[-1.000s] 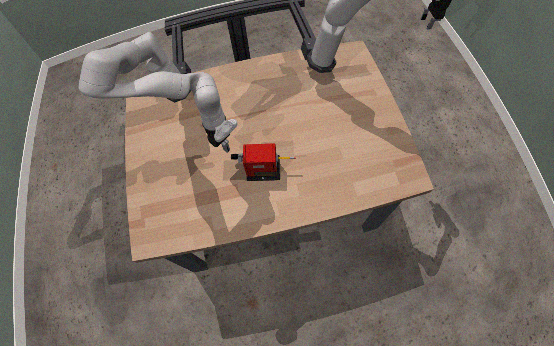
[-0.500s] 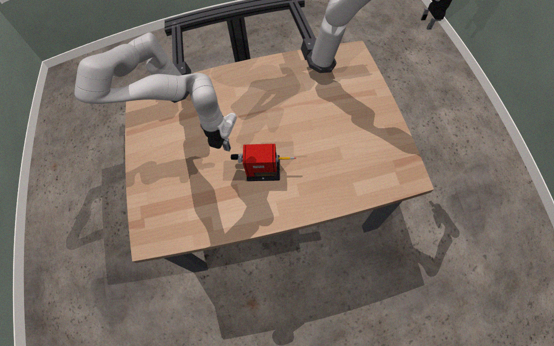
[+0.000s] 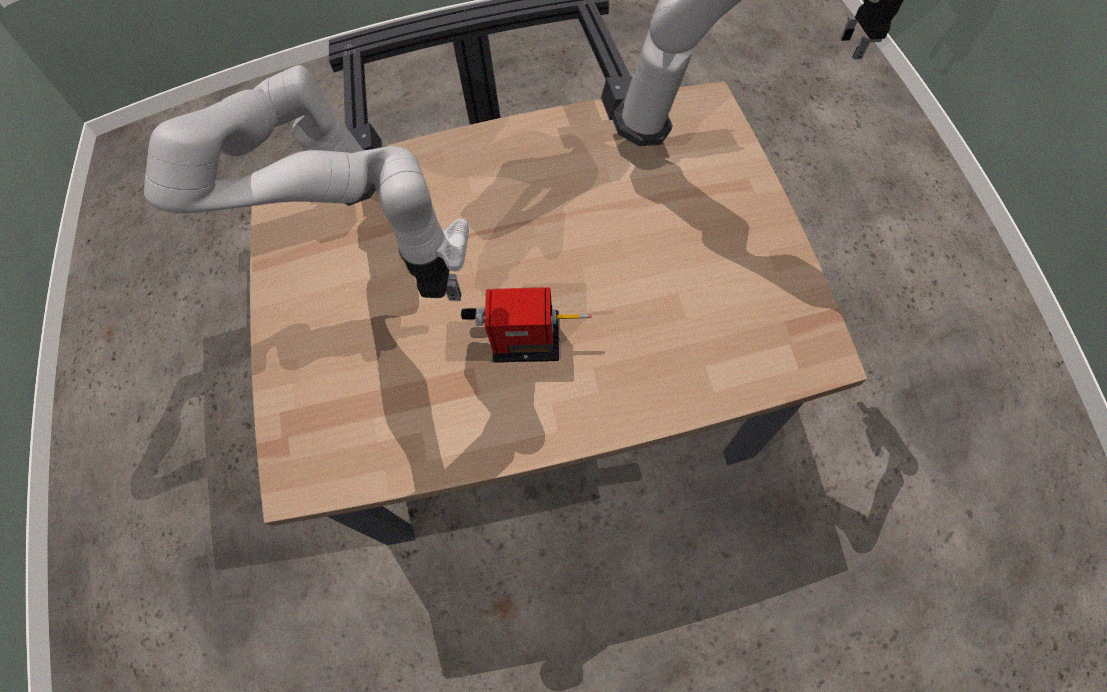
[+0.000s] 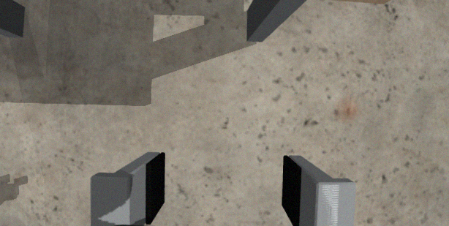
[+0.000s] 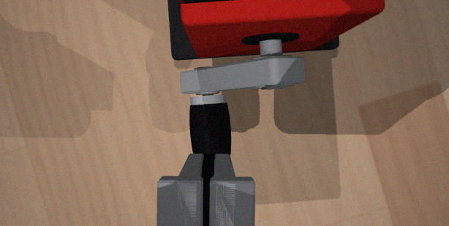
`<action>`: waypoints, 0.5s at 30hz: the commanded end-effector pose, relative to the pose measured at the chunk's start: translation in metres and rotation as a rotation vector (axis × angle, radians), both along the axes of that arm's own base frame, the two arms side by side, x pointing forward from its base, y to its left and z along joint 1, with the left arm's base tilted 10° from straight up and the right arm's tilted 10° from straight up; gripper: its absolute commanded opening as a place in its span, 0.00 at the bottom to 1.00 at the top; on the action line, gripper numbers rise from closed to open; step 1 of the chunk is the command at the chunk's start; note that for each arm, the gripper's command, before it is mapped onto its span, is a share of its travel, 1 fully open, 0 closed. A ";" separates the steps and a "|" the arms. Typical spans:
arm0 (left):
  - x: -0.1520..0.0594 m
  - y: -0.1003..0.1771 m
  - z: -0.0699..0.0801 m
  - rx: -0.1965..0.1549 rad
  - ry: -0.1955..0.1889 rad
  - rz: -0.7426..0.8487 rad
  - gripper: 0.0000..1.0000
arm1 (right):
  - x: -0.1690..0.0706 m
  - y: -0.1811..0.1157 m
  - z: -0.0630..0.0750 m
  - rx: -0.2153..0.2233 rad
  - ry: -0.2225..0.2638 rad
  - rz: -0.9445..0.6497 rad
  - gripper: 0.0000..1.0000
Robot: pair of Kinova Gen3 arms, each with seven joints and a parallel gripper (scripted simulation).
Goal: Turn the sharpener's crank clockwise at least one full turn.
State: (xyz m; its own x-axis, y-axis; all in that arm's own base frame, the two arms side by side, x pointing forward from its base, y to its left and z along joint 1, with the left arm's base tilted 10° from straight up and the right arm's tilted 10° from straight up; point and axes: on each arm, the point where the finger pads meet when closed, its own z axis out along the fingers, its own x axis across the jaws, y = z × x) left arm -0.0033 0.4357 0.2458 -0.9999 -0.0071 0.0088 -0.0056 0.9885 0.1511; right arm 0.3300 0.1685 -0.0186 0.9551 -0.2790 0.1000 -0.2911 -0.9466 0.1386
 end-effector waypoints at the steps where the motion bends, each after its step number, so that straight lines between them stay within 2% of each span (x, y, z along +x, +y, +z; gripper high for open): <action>1: 0.000 0.000 0.001 0.002 0.000 0.000 1.00 | 0.000 0.001 0.001 0.001 0.002 0.030 0.00; 15: 0.000 0.000 0.001 0.002 0.000 0.000 1.00 | 0.000 0.001 0.002 0.000 0.006 0.082 0.00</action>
State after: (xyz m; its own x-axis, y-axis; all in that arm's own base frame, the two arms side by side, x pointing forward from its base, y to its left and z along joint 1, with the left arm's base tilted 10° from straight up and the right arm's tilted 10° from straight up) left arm -0.0033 0.4357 0.2458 -0.9999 -0.0071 0.0088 -0.0056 0.9885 0.1511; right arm 0.3298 0.1689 -0.0176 0.9749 -0.2024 0.0927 -0.2141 -0.9666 0.1409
